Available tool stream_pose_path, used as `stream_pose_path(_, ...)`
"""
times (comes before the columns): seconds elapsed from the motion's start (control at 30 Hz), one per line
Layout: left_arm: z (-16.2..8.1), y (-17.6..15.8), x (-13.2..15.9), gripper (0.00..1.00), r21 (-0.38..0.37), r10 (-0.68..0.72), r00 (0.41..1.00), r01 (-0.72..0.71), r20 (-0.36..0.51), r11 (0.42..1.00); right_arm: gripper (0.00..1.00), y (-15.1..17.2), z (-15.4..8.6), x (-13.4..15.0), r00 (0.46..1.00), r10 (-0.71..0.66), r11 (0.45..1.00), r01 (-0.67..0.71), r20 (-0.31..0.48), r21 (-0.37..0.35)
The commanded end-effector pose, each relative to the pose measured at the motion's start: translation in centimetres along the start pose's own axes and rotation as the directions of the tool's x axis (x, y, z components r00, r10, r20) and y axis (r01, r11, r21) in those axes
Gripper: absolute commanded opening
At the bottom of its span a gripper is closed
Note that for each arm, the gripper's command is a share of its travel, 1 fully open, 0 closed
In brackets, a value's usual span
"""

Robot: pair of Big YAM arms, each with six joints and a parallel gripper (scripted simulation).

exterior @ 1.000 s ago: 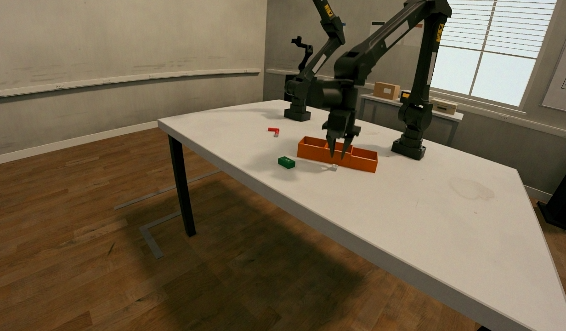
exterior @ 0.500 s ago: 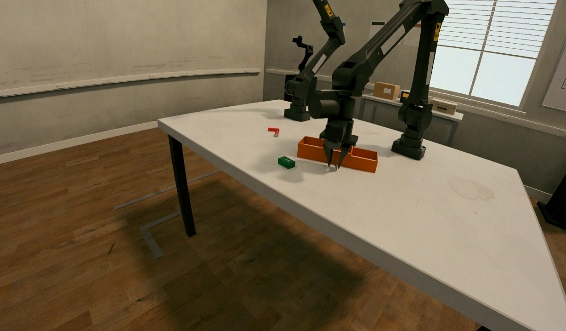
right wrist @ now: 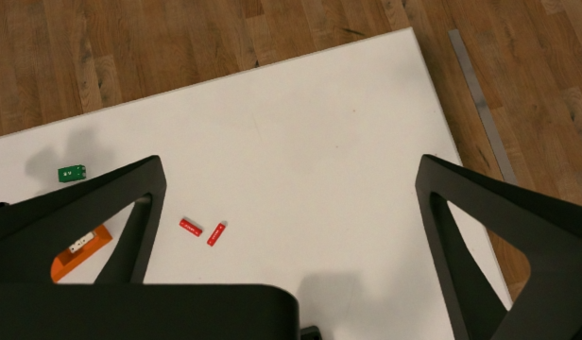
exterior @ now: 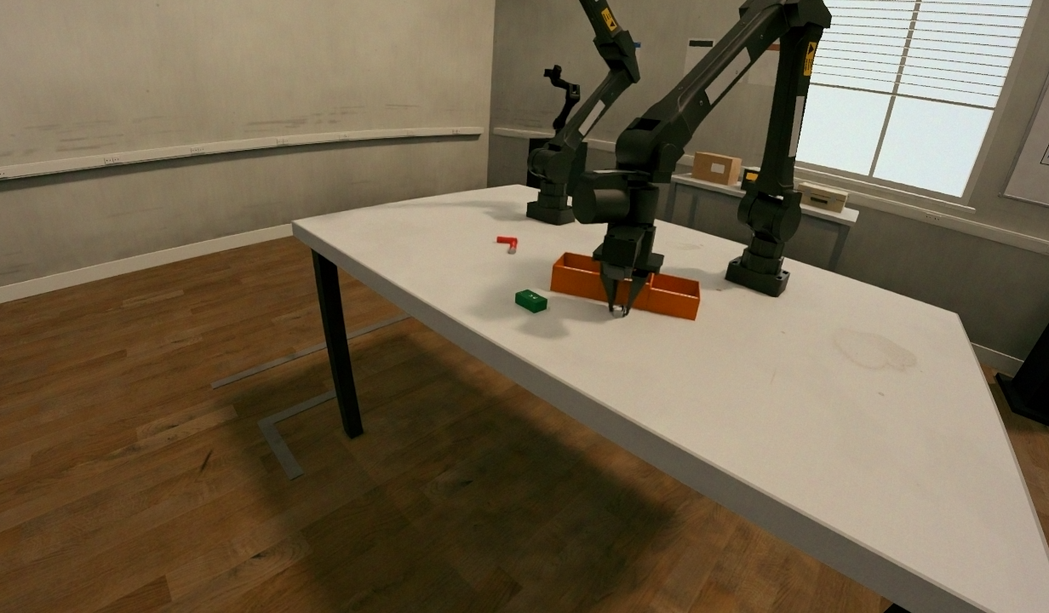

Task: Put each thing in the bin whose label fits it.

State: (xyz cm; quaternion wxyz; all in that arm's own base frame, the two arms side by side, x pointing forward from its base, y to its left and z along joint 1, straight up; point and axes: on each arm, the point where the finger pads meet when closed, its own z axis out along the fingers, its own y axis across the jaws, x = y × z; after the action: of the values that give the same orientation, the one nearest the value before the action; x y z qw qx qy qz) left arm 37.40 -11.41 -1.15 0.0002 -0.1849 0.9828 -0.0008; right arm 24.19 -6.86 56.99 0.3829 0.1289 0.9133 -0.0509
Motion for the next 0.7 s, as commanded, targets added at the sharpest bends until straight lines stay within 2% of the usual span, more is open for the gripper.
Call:
stream_pose_path(0.0, -0.7, -0.7, -0.8, 0.1, 0.016, -0.005, 1.0, 0.005, 0.022, 1.0, 1.0, 0.3, -2.9, -1.8, 0.995, -0.015, 1.0, 0.016, 0.094, -0.007)
stream_pose_path(0.67, -0.5, -0.2, 0.1, 0.1, 0.008, -0.011, 1.0, 0.011, 0.014, 1.0, 1.0, 0.3, -2.9, -1.8, 0.995, -0.015, 1.0, 0.016, 0.094, -0.007)
